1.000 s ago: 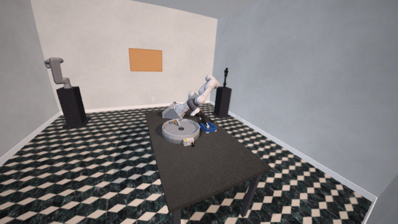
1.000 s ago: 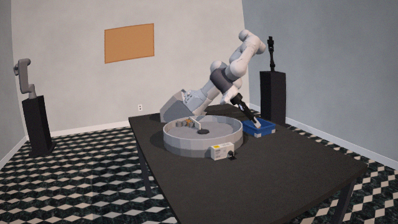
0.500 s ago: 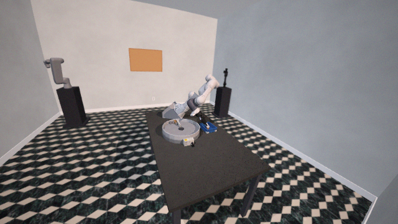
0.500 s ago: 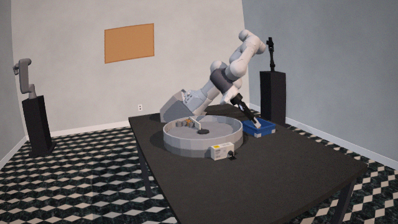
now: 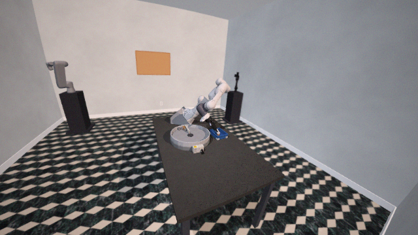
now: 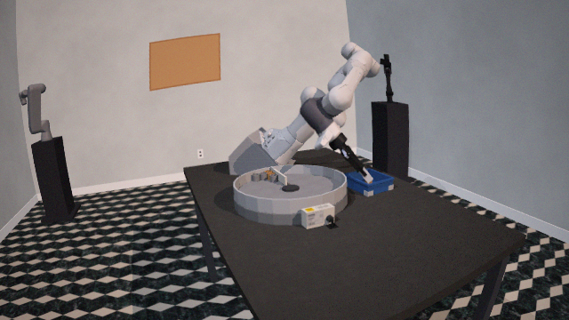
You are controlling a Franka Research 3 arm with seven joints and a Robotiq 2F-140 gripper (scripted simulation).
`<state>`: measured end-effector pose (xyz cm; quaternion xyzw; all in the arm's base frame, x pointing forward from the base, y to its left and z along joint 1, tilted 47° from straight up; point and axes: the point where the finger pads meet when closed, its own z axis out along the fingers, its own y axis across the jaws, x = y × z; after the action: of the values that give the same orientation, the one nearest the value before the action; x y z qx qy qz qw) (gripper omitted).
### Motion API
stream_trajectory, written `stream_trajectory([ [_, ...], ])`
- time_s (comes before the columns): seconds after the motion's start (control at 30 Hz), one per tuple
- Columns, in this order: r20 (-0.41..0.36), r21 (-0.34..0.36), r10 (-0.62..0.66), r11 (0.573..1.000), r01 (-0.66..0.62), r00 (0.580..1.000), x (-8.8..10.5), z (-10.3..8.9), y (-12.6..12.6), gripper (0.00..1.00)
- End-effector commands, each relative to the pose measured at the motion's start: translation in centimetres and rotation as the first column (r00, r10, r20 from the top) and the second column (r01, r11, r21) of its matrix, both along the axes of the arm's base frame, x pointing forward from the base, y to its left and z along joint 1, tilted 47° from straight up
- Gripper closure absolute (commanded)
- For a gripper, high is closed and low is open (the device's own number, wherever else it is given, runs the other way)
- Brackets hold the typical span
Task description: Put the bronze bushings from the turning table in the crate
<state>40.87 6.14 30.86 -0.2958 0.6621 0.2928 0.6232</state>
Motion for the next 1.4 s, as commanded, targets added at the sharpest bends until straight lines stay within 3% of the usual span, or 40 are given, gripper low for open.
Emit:
stream_trajectory([
  [0.0, 0.004, -0.005, 0.000, 1.000, 0.000, 1.000, 0.09, -0.02, 0.01, 1.00],
  [0.37, 0.004, -0.005, 0.000, 1.000, 0.000, 1.000, 0.09, -0.02, 0.01, 1.00],
  [0.4, 0.004, -0.005, 0.000, 1.000, 0.000, 1.000, 0.09, -0.02, 0.01, 0.93],
  [1.37, 0.004, -0.005, 0.000, 1.000, 0.000, 1.000, 0.09, -0.02, 0.01, 0.93],
])
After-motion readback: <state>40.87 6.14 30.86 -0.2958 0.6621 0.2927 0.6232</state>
